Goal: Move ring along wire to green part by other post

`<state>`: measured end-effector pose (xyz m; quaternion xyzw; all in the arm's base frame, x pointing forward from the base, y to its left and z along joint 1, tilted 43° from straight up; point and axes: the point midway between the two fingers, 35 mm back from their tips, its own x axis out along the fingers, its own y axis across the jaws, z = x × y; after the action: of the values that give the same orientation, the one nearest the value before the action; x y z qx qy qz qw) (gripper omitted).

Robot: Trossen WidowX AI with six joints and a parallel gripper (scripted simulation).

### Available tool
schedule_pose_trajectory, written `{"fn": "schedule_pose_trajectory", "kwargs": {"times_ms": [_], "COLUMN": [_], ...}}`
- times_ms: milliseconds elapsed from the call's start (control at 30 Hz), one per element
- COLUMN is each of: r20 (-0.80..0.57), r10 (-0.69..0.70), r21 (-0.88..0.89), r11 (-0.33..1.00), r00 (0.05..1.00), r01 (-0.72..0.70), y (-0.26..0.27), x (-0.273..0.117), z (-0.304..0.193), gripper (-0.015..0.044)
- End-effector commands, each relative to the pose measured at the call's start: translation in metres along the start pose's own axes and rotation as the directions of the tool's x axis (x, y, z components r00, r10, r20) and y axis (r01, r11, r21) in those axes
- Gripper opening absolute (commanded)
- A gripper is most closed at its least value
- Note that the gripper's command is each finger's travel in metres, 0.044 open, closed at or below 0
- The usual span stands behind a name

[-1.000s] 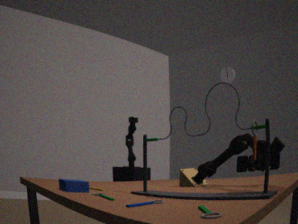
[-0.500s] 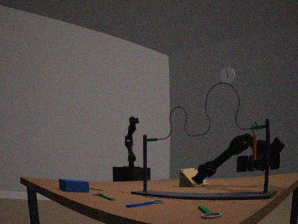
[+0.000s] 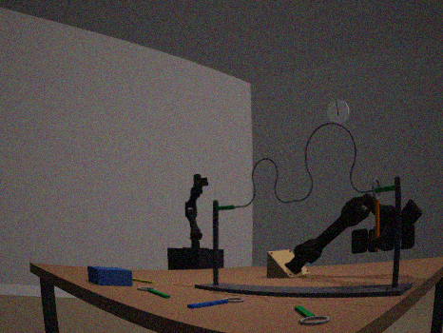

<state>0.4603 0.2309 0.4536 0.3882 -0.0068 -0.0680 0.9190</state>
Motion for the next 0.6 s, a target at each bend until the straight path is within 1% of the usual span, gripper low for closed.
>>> {"fn": "schedule_pose_trajectory", "kwargs": {"times_ms": [0, 300, 567], "r20": [-0.075, -0.220, -0.352], "r10": [-0.004, -0.008, -0.020], "r21": [-0.001, -0.010, -0.032], "r11": [1.000, 1.000, 0.999], "r00": [0.997, 0.975, 0.936], "r01": [0.004, 0.006, 0.009], "y": [-0.006, -0.015, -0.025], "x": [-0.008, -0.026, -0.042], "z": [-0.002, -0.001, 0.003], "gripper": [-0.0150, -0.0150, -0.0150]}}
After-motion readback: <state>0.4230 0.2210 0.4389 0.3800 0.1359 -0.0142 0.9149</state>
